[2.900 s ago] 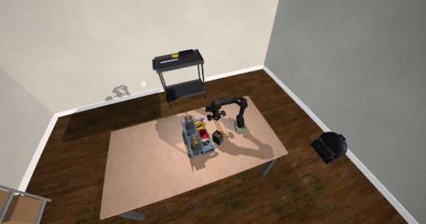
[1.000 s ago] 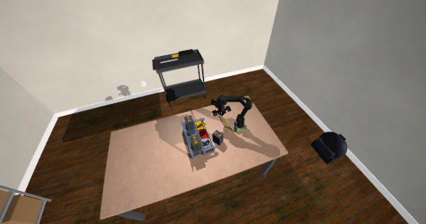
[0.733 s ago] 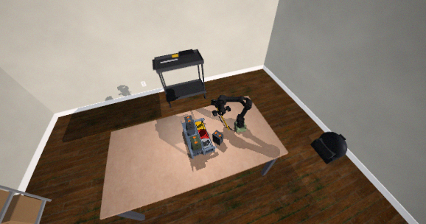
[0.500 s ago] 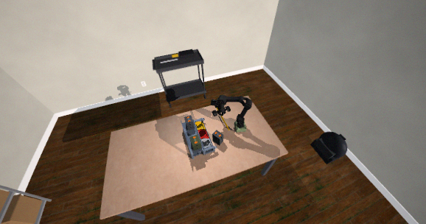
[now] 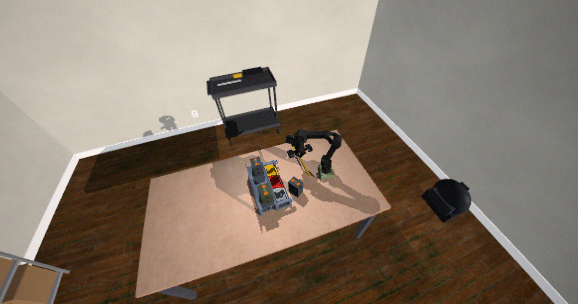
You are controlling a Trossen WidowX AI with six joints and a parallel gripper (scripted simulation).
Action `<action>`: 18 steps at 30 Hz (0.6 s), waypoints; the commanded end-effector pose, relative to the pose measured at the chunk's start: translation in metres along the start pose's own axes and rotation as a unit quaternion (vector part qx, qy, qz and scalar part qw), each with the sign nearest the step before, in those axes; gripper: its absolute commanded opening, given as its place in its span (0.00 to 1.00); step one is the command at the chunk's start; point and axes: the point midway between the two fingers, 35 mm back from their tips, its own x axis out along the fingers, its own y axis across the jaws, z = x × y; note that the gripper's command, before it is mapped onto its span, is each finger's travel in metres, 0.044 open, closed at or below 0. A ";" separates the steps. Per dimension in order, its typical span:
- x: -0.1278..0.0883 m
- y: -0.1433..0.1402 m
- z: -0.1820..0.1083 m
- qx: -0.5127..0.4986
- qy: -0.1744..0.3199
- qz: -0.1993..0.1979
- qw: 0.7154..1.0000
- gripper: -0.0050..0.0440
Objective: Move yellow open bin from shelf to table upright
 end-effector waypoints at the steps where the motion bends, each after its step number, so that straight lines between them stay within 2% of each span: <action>1: 0.009 0.001 0.000 0.003 -0.005 0.005 1.000 0.10; 14: 0.013 0.001 0.000 0.003 -0.006 0.006 1.000 0.10; 18: 0.028 0.001 0.000 0.003 -0.006 0.006 1.000 0.10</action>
